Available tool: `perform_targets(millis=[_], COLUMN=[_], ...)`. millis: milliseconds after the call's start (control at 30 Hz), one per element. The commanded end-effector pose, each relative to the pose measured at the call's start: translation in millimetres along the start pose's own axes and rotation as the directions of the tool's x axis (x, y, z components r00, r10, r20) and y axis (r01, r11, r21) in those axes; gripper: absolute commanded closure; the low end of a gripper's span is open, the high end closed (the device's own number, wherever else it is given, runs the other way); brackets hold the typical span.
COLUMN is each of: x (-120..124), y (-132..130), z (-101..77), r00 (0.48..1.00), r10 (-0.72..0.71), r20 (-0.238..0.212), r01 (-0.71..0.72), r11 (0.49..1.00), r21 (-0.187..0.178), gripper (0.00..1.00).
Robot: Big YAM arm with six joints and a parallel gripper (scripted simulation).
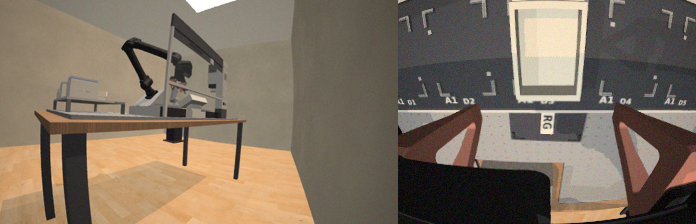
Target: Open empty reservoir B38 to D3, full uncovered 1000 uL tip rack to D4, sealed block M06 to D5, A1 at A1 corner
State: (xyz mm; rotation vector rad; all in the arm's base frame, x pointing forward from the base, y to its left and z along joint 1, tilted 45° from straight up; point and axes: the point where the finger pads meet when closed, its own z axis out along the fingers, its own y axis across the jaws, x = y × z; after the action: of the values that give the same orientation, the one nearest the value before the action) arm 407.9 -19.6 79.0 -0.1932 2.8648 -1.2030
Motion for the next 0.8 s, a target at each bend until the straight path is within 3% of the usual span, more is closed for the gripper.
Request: perform_targets(millis=[0,500,767], x=[-19,-18,-18], y=[-6,-6,-6], z=[-33.1,-55.4,-50.7], r00=[0.997,0.997,0.998], r10=[0.041,0.041,0.041], r20=[0.063,0.064,0.052], r01=[-0.04,-0.041,-0.04], r11=[0.999,0.999,0.999], r21=[-0.011,-0.014,-0.011], gripper=[0.0,0.0,0.0])
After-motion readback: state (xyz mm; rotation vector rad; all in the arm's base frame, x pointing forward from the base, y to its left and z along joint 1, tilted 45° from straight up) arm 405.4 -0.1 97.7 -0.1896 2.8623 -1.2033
